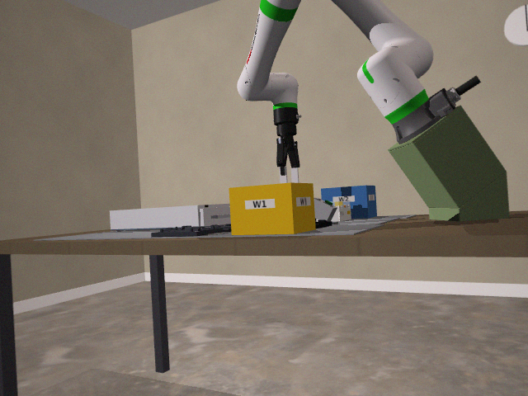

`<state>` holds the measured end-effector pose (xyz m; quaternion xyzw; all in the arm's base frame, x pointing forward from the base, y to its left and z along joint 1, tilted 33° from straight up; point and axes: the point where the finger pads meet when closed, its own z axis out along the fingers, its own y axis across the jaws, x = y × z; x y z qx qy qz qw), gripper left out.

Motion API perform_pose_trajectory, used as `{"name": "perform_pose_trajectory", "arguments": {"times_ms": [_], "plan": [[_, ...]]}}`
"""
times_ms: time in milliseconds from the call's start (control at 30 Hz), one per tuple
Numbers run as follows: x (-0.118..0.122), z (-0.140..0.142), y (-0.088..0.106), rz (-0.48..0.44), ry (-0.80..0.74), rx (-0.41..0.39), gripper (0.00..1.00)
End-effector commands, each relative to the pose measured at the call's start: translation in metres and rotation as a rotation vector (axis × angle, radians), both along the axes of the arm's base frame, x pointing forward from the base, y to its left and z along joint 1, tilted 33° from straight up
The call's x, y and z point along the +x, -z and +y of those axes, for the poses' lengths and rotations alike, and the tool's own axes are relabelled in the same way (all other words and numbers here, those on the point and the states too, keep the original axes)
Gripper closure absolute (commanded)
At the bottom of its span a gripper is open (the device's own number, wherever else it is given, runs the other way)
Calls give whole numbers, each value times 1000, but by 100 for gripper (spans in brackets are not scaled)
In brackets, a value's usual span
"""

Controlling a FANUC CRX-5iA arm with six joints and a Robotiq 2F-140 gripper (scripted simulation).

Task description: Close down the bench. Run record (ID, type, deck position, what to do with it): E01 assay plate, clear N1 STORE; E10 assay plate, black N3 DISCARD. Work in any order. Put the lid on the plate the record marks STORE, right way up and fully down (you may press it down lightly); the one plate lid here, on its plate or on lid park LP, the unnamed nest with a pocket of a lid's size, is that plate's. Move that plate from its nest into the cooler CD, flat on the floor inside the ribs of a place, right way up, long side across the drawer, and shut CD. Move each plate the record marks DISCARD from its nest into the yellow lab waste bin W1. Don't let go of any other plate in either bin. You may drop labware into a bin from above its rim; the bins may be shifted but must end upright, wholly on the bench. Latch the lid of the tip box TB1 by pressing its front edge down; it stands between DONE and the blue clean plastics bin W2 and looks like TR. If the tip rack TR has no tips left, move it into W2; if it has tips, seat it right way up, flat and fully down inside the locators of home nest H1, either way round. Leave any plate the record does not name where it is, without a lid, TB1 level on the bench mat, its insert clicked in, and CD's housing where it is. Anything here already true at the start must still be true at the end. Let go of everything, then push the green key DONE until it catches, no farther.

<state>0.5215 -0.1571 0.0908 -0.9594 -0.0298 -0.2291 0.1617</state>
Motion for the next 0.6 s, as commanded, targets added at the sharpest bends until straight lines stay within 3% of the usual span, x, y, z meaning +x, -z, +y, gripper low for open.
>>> {"name": "perform_pose_trajectory", "arguments": {"times_ms": [0,567], "plan": [[2,1,4,0,0,0,34],[11,8,21,0,0,0,34]]}}
